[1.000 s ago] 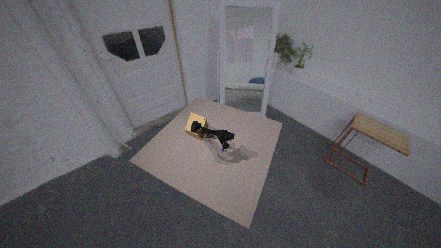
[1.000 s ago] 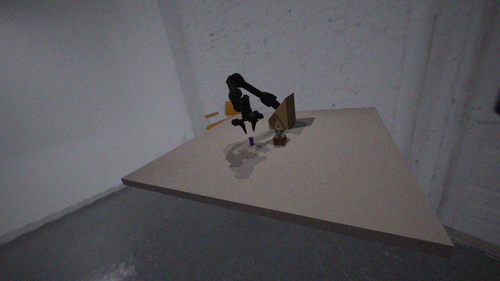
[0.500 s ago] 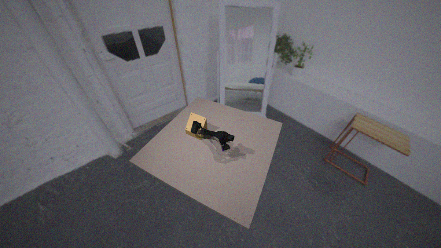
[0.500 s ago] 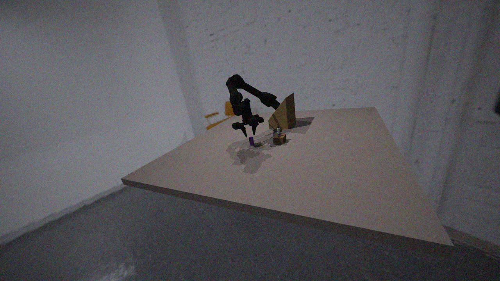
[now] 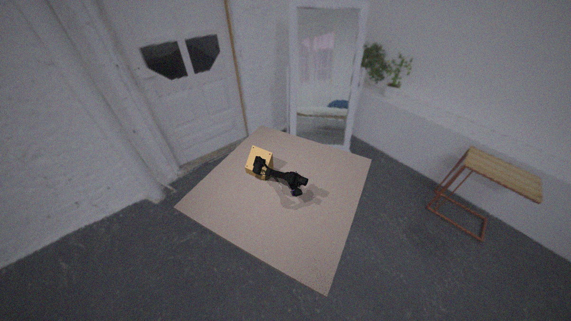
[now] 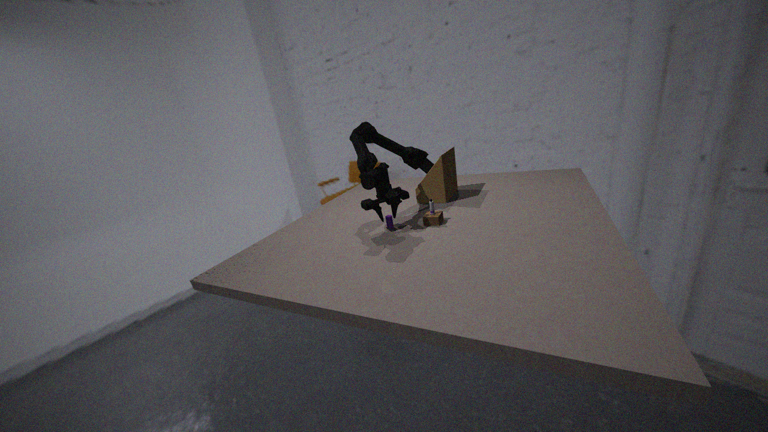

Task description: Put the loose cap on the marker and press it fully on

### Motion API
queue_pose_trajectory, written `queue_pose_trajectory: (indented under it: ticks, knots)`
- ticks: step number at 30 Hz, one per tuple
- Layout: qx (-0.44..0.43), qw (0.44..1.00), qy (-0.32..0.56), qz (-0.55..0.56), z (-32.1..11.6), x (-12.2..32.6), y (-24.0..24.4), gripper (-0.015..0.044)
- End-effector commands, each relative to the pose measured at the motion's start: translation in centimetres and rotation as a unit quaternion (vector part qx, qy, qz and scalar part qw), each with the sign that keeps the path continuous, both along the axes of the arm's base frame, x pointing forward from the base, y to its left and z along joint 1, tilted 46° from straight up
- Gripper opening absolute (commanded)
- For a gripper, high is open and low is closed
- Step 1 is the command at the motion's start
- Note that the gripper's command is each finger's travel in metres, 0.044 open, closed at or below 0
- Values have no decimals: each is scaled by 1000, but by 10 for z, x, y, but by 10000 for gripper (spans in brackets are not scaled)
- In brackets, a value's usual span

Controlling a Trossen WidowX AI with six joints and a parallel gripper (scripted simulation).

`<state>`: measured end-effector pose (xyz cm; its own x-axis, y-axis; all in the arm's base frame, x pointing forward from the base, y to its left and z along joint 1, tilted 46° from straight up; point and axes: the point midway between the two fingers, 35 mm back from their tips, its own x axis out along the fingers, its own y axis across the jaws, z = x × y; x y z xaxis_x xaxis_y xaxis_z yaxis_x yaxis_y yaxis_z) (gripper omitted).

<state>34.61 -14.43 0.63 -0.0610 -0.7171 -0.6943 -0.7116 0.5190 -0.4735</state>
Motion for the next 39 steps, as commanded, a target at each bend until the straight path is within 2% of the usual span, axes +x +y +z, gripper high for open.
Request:
queue_pose_trajectory:
  ticks: [1, 12, 16, 25, 28, 39]
  knots:
    - [-2, 1000, 7, 0, -7, -3, -5, 236]
    - [-3, 1000, 7, 0, -16, -4, -15, 236]
    - [-3, 1000, 7, 0, -16, -4, -15, 131]
    - [-3, 1000, 7, 0, -16, -4, -15, 71]
    - [7, 1000, 1, -1, -16, -3, -11, 0]
    - [4, 1000, 4, -1, 5, 0, 11, 0]
